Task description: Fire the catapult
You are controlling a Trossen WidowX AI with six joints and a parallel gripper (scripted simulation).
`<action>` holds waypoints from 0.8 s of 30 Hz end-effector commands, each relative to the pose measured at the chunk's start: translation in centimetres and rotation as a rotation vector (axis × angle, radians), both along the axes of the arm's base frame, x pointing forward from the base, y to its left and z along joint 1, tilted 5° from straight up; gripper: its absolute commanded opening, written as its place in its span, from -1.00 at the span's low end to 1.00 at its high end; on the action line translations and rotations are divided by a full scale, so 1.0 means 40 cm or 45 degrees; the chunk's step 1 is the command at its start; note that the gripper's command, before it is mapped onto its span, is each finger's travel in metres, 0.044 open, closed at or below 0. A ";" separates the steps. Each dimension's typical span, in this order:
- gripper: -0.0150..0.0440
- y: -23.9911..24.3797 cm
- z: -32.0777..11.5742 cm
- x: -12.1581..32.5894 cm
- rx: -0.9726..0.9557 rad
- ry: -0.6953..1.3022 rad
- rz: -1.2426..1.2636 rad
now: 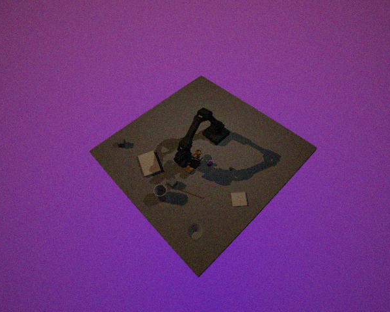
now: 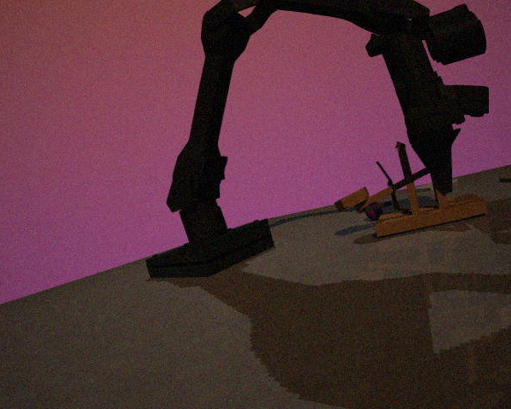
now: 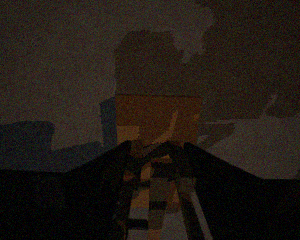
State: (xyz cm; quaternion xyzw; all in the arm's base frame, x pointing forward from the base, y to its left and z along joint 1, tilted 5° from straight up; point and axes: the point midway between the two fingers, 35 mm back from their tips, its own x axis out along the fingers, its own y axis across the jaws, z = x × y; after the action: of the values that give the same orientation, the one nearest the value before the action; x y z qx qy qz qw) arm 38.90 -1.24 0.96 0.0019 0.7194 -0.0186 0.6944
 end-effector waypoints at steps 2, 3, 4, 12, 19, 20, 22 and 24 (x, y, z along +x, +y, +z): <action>-0.29 0.000 0.028 0.003 -0.001 0.000 -0.001; -0.38 0.001 0.062 0.005 -0.001 0.000 0.000; -0.47 0.002 0.097 0.006 0.000 0.000 0.000; -0.49 0.003 0.115 0.008 0.002 0.004 -0.003; -0.49 0.003 0.086 0.008 0.002 0.005 -0.004; -0.49 0.003 0.082 0.008 0.002 0.005 -0.004; -0.49 0.003 0.074 0.008 0.003 0.006 -0.004; -0.49 0.002 0.065 0.007 0.003 0.006 -0.004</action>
State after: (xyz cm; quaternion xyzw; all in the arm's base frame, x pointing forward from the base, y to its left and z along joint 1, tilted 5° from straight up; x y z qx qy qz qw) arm 39.19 -1.17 4.11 0.0013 0.7203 -0.0181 0.6935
